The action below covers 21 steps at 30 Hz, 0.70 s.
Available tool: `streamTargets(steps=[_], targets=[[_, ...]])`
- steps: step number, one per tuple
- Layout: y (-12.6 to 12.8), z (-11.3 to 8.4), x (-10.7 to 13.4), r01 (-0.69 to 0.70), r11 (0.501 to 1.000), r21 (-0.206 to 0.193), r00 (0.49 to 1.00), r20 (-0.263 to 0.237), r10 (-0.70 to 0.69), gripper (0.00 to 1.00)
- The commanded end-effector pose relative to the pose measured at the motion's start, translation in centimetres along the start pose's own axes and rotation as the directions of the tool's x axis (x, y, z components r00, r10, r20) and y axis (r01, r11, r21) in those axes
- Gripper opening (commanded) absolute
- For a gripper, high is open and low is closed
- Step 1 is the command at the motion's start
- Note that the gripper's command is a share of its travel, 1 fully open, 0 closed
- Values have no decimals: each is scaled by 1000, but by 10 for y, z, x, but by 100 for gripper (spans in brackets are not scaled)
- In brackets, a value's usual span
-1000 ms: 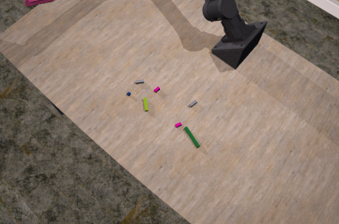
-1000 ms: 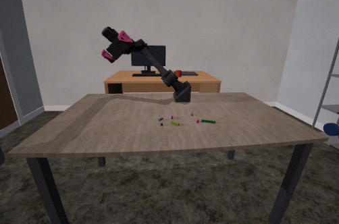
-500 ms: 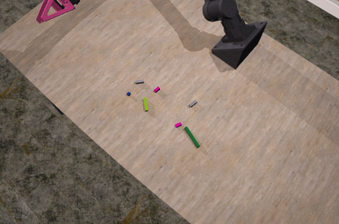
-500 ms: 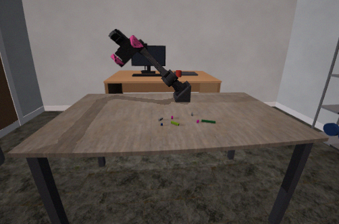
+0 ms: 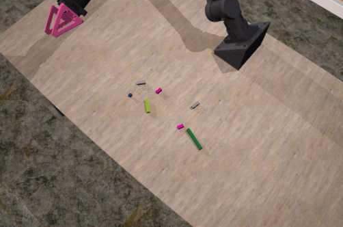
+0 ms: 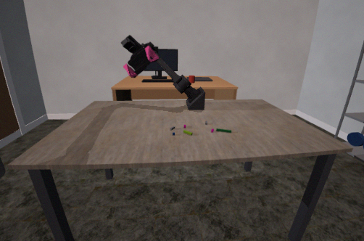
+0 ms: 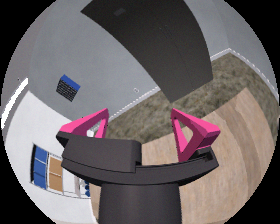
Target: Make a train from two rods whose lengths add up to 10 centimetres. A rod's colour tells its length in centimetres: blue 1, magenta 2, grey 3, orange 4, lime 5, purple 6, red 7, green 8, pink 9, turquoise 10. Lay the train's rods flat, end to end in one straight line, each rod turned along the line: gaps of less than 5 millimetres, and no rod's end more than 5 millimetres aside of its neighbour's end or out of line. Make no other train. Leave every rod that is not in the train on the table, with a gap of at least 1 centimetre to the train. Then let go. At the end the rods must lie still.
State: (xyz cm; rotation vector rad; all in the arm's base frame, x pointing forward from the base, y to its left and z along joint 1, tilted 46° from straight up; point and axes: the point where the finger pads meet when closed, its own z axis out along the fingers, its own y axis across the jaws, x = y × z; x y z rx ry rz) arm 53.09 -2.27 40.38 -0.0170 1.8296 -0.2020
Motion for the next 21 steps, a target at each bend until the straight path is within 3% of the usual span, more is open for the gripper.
streamTargets(steps=[1, 10, 11, 17, 21], targets=[[5, -3, -2, 29, 1000, -8, 1000, -2, -29, 100], [4, -6, -5, 22, 1000, -6, 1000, 8, -22, 100], [3, 11, 43, 110, 994, 21, 985, -139, -106, 100], [0, 11, 44, 108, 994, 25, 985, -141, -104, 100], [-3, 2, 30, 103, 994, 32, 989, -110, -99, 100]])
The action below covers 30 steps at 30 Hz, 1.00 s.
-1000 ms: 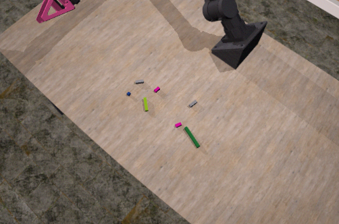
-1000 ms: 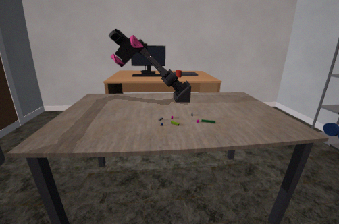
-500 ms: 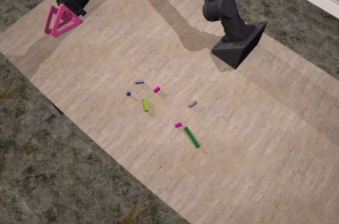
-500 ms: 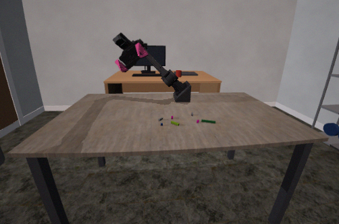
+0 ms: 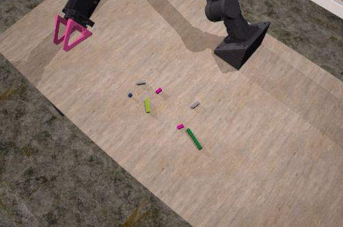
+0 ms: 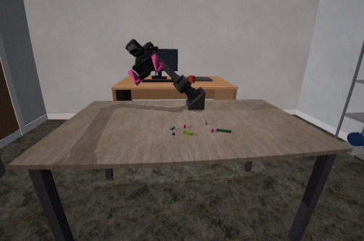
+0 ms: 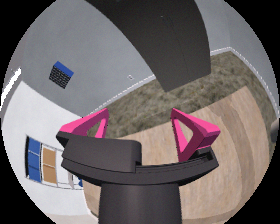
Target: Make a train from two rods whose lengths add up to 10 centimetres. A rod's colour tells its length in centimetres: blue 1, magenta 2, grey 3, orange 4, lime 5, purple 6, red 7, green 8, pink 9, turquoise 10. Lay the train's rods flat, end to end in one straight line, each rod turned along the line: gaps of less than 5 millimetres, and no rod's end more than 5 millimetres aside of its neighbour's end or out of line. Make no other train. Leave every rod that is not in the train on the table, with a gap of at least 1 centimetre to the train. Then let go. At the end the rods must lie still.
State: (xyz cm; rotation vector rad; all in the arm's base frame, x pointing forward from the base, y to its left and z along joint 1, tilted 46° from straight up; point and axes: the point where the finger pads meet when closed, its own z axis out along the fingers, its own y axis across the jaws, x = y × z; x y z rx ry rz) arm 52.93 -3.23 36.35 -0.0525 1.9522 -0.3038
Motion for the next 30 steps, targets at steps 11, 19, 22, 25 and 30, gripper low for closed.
streamTargets(steps=[11, 19, 22, 25, 30], targets=[[3, 11, 40, 107, 994, 17, 986, -133, -104, 100], [0, 3, 31, 102, 994, 23, 989, -111, -99, 100], [0, 3, 31, 99, 995, 24, 989, -111, -96, 100], [1, 16, 75, 192, 981, 25, 952, -249, -180, 100], [1, 16, 74, 192, 981, 23, 952, -248, -180, 100]])
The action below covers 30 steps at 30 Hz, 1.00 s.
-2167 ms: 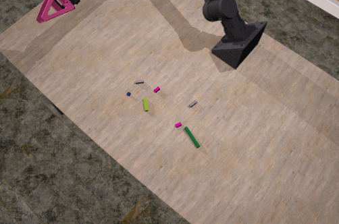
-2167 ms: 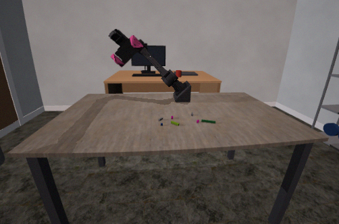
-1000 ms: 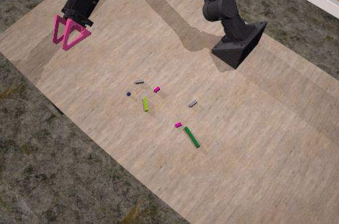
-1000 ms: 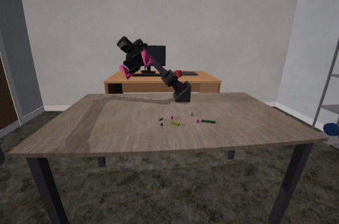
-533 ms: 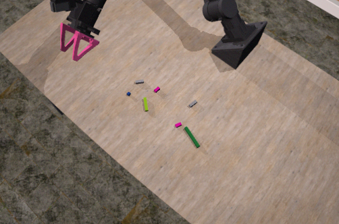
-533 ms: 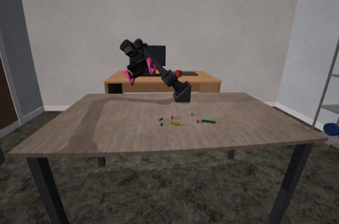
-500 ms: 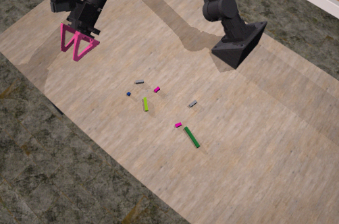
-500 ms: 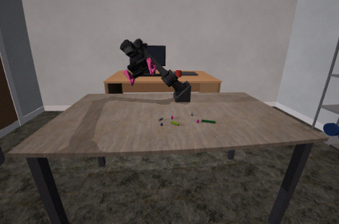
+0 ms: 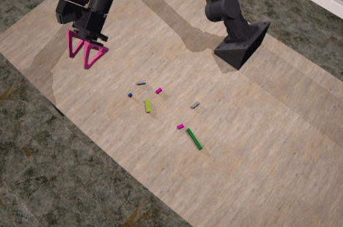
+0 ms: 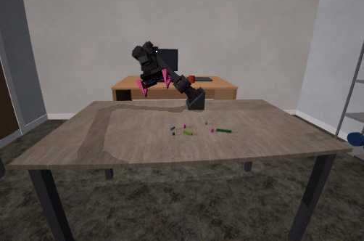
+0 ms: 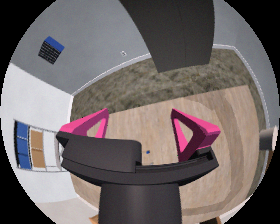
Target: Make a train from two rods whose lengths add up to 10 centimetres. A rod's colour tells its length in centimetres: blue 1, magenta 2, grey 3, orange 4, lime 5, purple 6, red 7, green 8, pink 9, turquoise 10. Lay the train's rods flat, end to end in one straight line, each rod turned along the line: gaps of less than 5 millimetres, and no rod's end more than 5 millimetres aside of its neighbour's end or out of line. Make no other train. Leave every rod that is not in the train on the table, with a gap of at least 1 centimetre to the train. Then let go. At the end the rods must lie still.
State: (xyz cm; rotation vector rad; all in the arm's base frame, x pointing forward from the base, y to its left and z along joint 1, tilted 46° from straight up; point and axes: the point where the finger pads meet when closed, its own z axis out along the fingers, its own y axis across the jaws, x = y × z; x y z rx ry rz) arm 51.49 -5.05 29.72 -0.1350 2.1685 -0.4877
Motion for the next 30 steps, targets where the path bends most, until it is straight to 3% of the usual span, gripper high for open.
streamTargets(steps=[1, 10, 11, 24, 25, 30], targets=[[5, 0, 3, 35, 999, -8, 999, -12, -35, 100], [1, -6, -1, 26, 1000, -4, 1000, 2, -26, 100], [9, 11, 35, 123, 992, 0, 984, -127, -122, 100], [5, 4, 30, 116, 993, 7, 987, -110, -114, 100], [11, 17, 64, 208, 978, -4, 952, -228, -203, 100], [11, 17, 65, 206, 979, -4, 952, -229, -202, 100]])
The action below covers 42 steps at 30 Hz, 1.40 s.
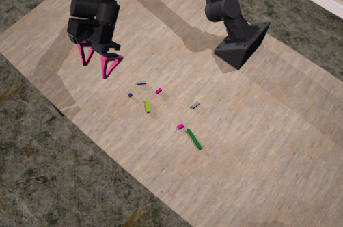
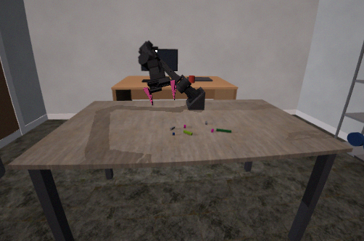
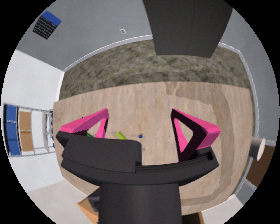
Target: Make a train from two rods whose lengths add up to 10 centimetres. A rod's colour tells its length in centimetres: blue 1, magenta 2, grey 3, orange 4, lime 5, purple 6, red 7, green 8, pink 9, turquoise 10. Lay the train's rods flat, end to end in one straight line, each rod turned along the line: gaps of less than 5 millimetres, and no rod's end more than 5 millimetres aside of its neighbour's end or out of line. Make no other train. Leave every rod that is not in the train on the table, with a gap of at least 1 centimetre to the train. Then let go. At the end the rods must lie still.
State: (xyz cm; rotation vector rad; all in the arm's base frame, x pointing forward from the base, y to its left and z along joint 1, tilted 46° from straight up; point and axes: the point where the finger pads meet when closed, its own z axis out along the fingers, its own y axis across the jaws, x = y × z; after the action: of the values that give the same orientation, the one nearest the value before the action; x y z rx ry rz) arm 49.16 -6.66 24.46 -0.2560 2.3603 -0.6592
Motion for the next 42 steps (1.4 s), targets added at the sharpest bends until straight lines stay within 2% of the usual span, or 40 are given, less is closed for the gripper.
streamTargets(steps=[1, 7, 8, 16, 17, 24, 25, 31, 32, 38, 39, 42], targets=[[8, 4, 5, 43, 999, -13, 999, -22, -44, 100], [3, -3, 2, 36, 999, -7, 999, -7, -36, 100], [14, 12, 30, 129, 992, -12, 985, -117, -130, 100], [10, 7, 28, 122, 992, -6, 987, -106, -122, 100], [18, 18, 53, 210, 977, -22, 956, -204, -210, 100], [17, 17, 53, 209, 978, -22, 957, -202, -209, 100], [21, 21, 74, 286, 957, -41, 916, -280, -286, 100], [21, 21, 75, 285, 958, -42, 917, -281, -285, 100], [23, 23, 94, 354, 933, -67, 868, -347, -355, 100], [23, 23, 94, 354, 933, -68, 868, -347, -354, 100], [25, 24, 111, 415, 904, -98, 815, -403, -417, 100], [25, 24, 111, 415, 905, -98, 815, -403, -417, 100]])
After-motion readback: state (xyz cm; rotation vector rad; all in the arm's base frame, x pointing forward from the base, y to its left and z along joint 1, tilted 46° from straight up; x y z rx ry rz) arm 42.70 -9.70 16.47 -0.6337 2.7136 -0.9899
